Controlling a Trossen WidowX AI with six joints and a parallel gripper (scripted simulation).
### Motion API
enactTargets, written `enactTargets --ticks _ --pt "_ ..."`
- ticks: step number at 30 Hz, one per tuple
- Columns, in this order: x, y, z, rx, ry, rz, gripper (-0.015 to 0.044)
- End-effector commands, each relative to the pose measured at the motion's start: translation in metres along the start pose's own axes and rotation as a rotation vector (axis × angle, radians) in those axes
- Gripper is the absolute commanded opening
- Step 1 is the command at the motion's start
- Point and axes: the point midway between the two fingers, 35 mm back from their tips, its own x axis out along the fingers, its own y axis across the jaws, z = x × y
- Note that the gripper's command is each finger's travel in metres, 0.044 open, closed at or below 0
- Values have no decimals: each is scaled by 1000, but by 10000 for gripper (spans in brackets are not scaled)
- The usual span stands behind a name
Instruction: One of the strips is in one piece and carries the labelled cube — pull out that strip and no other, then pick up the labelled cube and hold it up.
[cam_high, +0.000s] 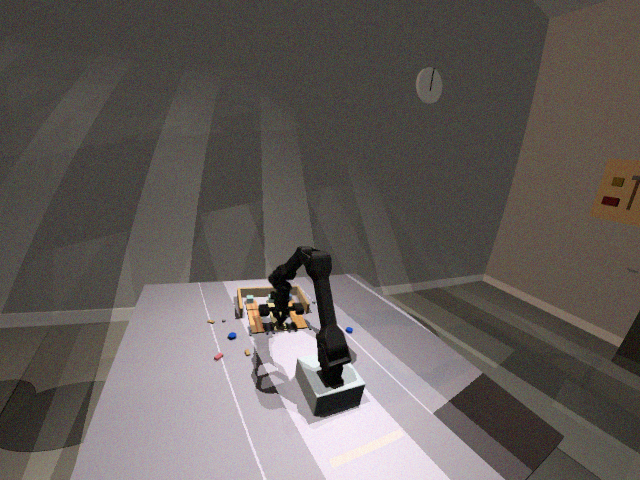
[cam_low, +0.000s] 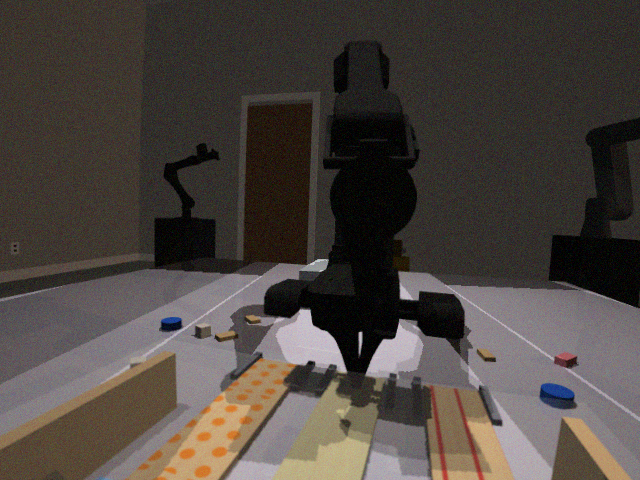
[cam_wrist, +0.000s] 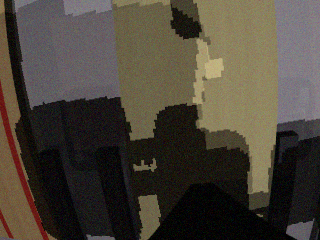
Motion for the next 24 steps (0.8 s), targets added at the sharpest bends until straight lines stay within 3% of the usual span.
enactTargets --ticks 1,24 --pt "2 -1 0 -3 2 -4 0" --pt "4 -1 0 -3 2 -4 0"
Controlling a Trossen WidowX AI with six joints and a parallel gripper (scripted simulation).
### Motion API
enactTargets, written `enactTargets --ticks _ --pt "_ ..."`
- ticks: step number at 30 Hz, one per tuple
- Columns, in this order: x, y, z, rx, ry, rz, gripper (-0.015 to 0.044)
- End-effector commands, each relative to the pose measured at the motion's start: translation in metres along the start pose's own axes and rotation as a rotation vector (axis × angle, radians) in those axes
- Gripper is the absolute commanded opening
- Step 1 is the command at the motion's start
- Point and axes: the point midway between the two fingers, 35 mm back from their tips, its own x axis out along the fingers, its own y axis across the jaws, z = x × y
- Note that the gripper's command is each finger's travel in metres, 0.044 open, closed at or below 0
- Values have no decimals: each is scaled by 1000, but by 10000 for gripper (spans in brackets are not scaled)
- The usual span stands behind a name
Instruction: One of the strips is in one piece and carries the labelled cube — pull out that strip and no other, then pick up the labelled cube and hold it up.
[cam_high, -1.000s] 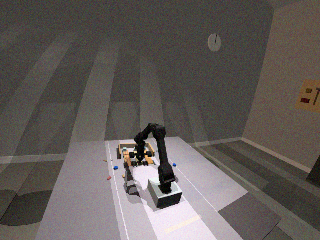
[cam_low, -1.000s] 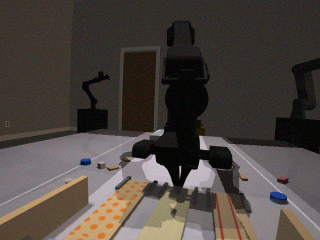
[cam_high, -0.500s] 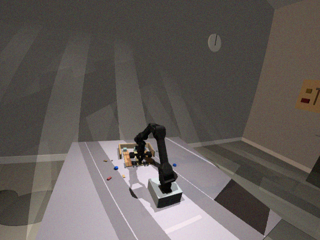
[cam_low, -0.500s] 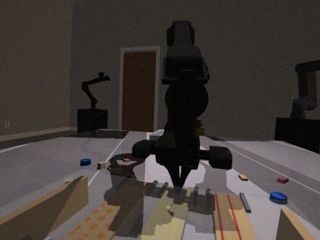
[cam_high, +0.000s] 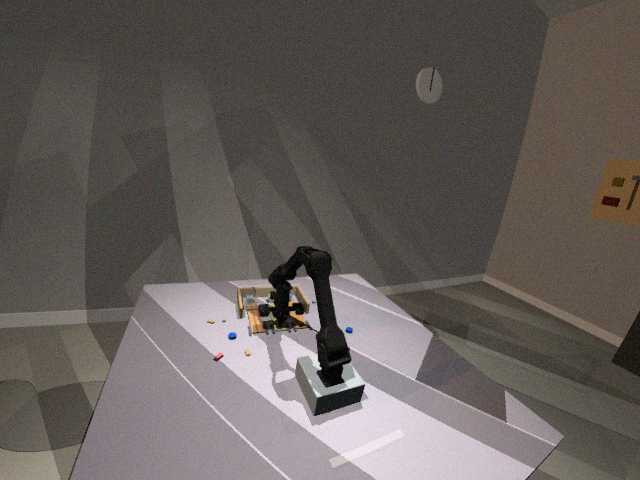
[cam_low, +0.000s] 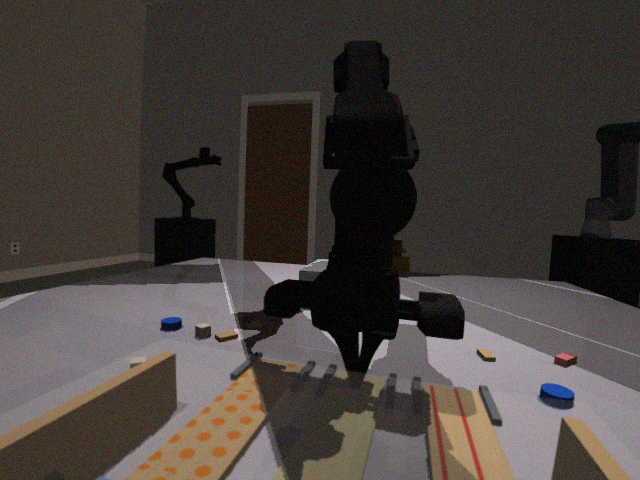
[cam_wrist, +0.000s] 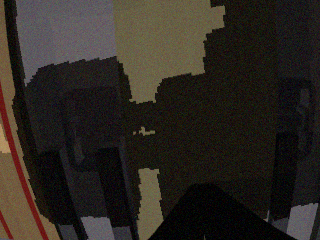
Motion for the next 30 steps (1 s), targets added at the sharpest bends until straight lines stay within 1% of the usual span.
enactTargets --ticks 1,30 --pt "3 -1 0 -3 3 -4 0" --pt "6 0 0 -3 3 -4 0"
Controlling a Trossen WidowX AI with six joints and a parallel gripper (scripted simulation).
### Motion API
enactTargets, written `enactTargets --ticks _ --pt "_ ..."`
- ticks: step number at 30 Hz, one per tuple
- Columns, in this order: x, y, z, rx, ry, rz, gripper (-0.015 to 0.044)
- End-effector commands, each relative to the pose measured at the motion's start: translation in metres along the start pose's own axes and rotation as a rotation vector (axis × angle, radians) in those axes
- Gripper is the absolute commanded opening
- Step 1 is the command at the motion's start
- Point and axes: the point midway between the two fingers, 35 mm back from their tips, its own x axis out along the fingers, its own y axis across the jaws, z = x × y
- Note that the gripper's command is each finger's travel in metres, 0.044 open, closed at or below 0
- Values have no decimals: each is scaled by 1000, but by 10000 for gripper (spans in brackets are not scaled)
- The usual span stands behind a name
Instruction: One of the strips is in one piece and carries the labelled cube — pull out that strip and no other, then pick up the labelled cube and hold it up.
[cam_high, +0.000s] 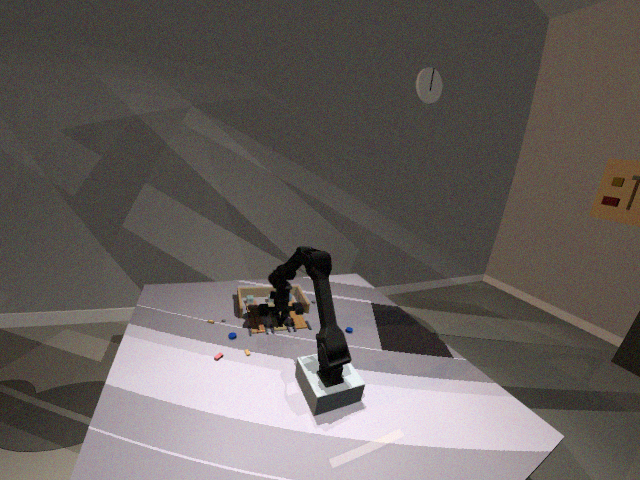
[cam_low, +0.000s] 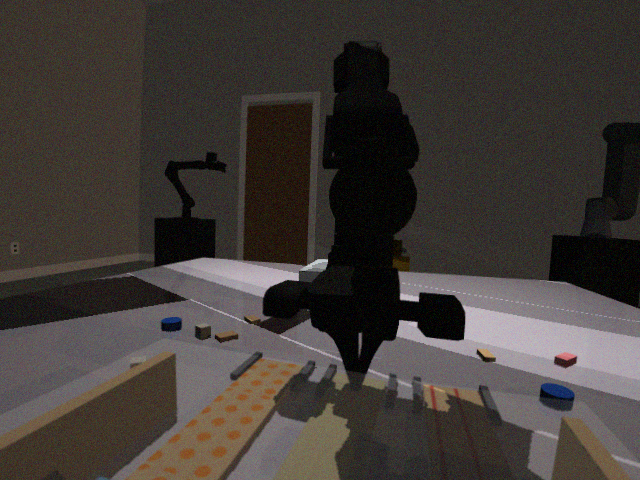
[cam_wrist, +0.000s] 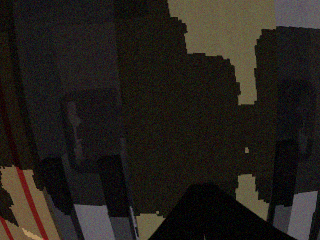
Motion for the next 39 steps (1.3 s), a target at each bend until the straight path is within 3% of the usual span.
enactTargets --ticks 1,39 --pt "5 -1 -4 -3 8 -5 0" --pt "7 -2 -62 -3 12 -5 0"
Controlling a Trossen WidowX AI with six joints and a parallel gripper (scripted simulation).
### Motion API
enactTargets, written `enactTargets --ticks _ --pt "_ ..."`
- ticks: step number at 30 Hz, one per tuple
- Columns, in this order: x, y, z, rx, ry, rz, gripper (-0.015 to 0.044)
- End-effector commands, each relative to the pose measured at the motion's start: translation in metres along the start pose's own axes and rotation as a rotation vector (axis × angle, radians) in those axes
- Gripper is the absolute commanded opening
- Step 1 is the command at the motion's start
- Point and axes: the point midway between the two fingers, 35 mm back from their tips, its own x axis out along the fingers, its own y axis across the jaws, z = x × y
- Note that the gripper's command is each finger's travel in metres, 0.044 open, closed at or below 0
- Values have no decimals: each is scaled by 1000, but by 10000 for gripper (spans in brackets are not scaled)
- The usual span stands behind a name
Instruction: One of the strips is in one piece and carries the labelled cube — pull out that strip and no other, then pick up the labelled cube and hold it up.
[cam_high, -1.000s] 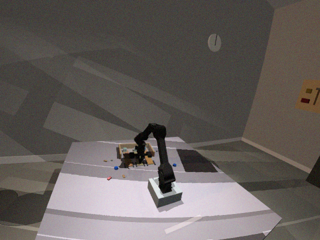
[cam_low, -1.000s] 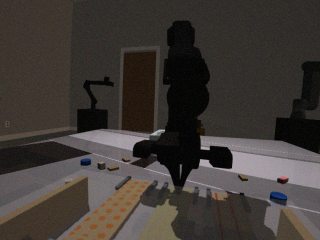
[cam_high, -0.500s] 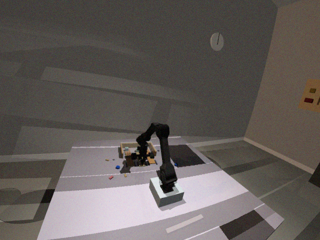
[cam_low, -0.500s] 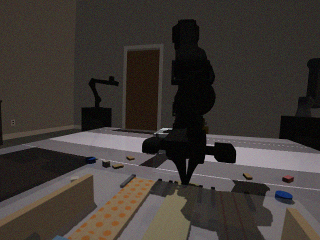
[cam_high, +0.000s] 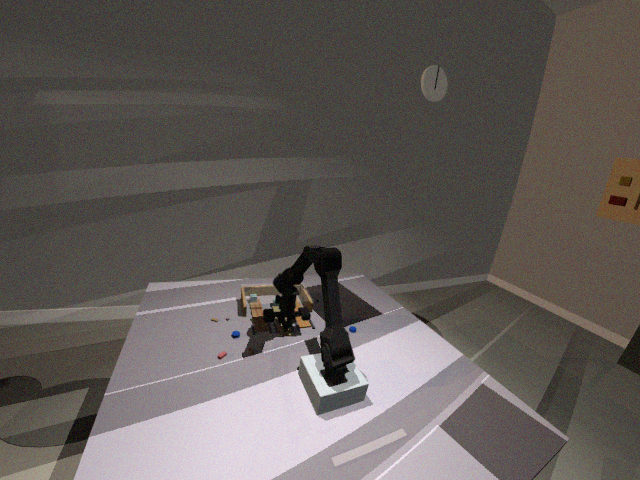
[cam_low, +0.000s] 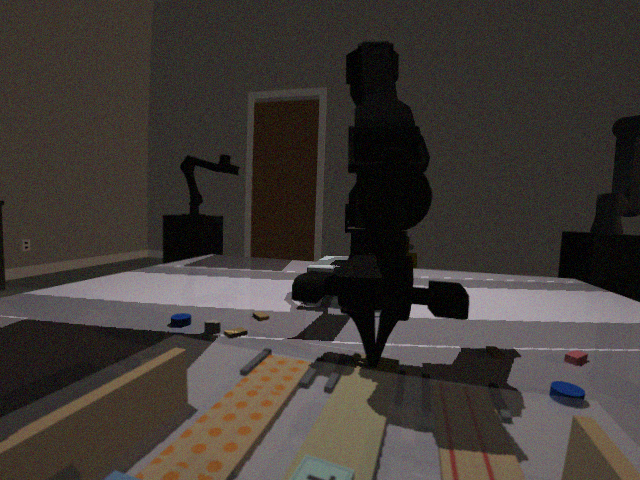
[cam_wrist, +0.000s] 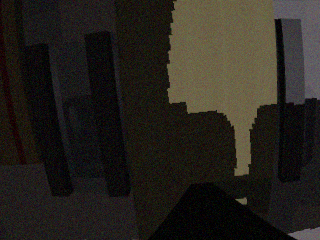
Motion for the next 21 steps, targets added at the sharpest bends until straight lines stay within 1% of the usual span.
enactTargets --ticks 1,21 --pt "5 -2 -14 2 27 -6 0" --pt "5 -3 -43 2 29 -6 0"
